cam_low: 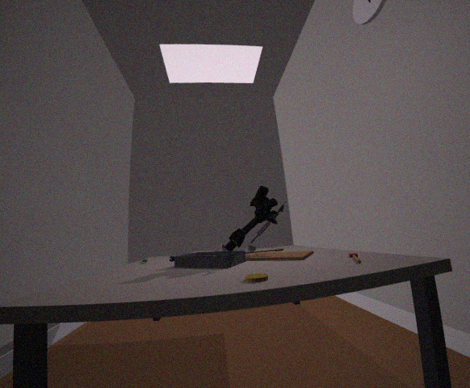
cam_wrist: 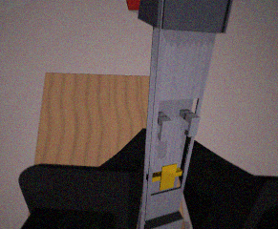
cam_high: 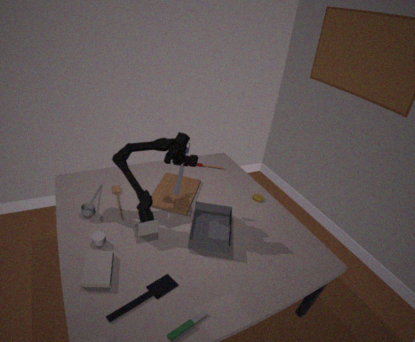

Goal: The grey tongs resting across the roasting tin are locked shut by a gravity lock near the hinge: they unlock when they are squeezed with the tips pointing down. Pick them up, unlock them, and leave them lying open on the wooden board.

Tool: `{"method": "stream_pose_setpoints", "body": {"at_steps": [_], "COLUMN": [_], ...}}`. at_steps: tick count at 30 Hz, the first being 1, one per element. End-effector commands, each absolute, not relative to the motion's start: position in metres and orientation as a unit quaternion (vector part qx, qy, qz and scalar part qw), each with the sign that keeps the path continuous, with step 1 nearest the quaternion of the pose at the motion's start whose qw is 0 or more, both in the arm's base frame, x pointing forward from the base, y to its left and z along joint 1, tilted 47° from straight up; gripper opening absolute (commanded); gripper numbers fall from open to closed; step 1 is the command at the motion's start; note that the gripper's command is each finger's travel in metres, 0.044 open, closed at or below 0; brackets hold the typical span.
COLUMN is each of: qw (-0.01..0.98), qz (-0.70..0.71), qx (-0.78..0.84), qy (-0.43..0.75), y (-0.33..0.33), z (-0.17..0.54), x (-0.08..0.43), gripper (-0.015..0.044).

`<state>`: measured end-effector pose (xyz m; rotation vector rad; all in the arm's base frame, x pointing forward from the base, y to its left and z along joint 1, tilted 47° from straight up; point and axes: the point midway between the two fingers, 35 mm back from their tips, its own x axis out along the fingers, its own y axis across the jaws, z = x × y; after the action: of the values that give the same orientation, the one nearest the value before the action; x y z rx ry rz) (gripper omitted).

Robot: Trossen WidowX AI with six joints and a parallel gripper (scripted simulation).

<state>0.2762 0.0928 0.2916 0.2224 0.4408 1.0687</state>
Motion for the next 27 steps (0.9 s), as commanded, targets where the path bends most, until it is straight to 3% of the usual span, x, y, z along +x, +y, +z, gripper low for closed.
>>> {"method": "stream_pose_setpoints", "body": {"at_steps": [1,27], "qw": [0.828,0.702], "qz": [0.504,0.581], "qx": [0.083,-0.094], "qy": [0.231,0.4], "y": [0.097,0.129], "z": [0.289,0.268], "x": [0.28,0.24], "gripper": [-0.015,-0.015]}}
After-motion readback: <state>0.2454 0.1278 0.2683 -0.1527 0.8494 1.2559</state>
